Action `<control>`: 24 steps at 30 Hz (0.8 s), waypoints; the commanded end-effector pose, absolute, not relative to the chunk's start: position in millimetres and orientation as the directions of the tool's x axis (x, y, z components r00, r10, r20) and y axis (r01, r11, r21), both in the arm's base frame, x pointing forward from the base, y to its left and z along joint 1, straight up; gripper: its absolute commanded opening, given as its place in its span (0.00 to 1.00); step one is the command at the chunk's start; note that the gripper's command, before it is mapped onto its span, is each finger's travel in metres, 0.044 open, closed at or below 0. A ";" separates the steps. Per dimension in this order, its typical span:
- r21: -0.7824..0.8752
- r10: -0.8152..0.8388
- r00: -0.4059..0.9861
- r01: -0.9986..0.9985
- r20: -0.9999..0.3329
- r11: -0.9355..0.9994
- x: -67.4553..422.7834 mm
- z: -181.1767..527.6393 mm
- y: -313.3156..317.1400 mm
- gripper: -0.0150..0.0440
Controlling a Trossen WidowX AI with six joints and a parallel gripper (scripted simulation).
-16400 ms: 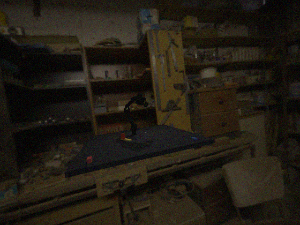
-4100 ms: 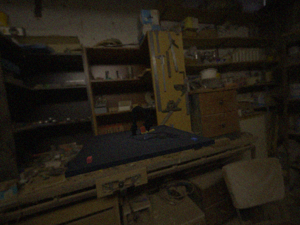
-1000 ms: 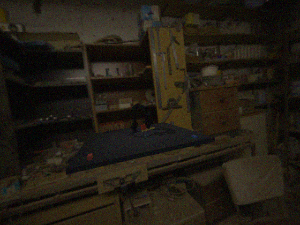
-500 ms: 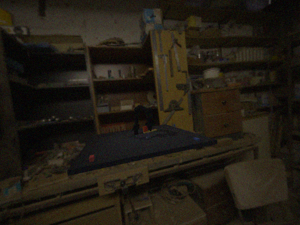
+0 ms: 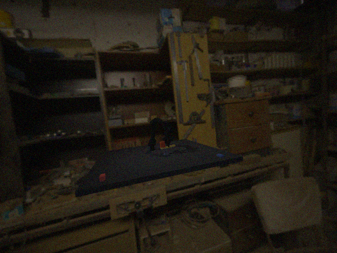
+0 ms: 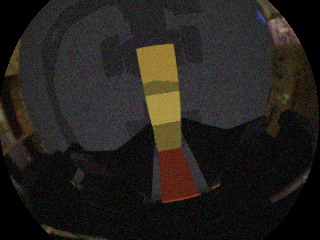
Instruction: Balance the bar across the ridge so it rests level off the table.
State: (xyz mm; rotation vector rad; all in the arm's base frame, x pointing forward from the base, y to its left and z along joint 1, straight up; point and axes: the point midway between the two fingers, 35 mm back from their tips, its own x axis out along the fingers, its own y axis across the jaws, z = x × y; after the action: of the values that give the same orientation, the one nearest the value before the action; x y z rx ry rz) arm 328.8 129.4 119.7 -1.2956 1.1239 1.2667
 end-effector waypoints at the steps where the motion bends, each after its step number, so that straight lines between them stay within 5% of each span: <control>1: -0.030 0.011 0.029 -0.994 -1.000 -0.109 328.5 115.9 129.6 0.25; 24: -0.030 0.011 0.029 -0.994 -1.000 -0.109 328.3 118.6 129.9 0.25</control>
State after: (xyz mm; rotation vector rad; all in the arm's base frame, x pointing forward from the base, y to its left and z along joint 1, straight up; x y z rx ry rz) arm 328.8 129.8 118.7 -1.2966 1.1221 1.2668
